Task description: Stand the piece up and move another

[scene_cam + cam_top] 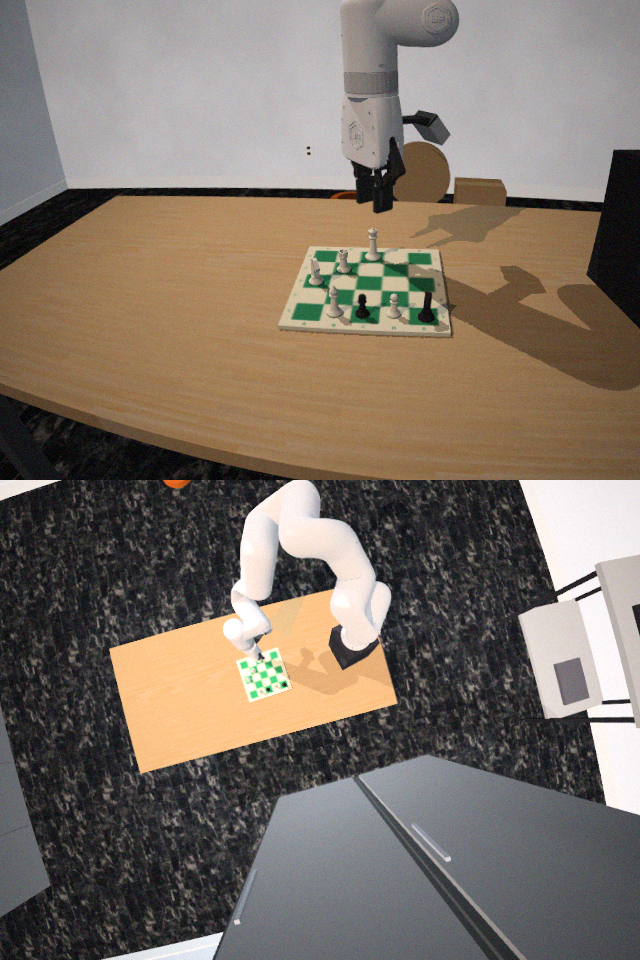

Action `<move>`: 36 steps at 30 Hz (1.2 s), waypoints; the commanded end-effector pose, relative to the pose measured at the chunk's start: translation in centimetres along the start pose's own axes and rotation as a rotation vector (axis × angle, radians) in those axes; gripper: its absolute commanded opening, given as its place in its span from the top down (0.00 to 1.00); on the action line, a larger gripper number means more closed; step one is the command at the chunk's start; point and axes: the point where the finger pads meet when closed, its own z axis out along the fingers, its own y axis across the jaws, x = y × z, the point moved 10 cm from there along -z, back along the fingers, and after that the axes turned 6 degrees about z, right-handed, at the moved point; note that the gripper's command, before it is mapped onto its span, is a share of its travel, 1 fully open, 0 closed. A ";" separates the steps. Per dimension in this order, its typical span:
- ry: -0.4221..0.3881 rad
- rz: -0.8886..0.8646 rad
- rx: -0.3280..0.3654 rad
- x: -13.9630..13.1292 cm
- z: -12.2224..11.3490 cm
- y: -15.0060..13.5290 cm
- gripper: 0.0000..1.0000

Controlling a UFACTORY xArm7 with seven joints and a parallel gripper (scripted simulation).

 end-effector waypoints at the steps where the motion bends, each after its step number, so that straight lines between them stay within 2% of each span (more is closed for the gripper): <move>1: -0.003 0.000 0.004 -0.1 0.3 -0.1 0.58; 14: -0.003 0.000 0.004 -0.1 2.2 -0.1 0.58; 36: -0.003 0.000 0.004 -0.1 2.9 -0.1 0.58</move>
